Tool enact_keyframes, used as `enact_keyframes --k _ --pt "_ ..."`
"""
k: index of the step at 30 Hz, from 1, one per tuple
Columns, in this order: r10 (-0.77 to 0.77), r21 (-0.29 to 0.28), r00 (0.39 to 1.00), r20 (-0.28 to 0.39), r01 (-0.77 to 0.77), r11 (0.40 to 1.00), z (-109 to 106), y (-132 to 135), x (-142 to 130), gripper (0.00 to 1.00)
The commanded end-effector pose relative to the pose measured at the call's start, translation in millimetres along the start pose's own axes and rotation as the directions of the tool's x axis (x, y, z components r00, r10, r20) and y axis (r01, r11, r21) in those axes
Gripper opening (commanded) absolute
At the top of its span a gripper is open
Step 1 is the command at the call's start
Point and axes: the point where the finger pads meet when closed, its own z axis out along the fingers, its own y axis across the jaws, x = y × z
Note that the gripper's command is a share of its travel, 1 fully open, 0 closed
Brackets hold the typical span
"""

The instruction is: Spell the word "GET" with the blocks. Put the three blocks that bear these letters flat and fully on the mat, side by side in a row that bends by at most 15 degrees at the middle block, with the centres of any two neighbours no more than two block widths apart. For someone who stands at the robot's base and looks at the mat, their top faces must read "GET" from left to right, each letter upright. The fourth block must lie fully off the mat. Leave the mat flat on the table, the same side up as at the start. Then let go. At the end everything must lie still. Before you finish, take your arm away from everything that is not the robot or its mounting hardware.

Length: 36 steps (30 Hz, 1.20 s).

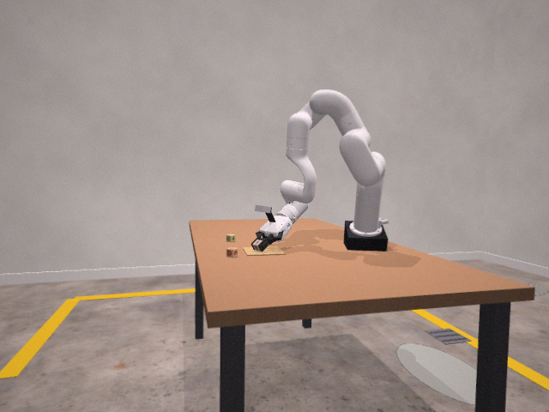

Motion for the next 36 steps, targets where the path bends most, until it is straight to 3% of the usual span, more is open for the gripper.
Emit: enact_keyframes --k 1,29,36 --pt "-0.002 -0.002 1.000 -0.001 0.002 1.000 0.1 1.1 0.5 0.27" --pt "-0.002 -0.002 1.000 -0.001 0.002 1.000 0.1 1.1 0.5 0.27" --pt "-0.002 -0.002 1.000 -0.001 0.002 1.000 0.1 1.1 0.5 0.39"
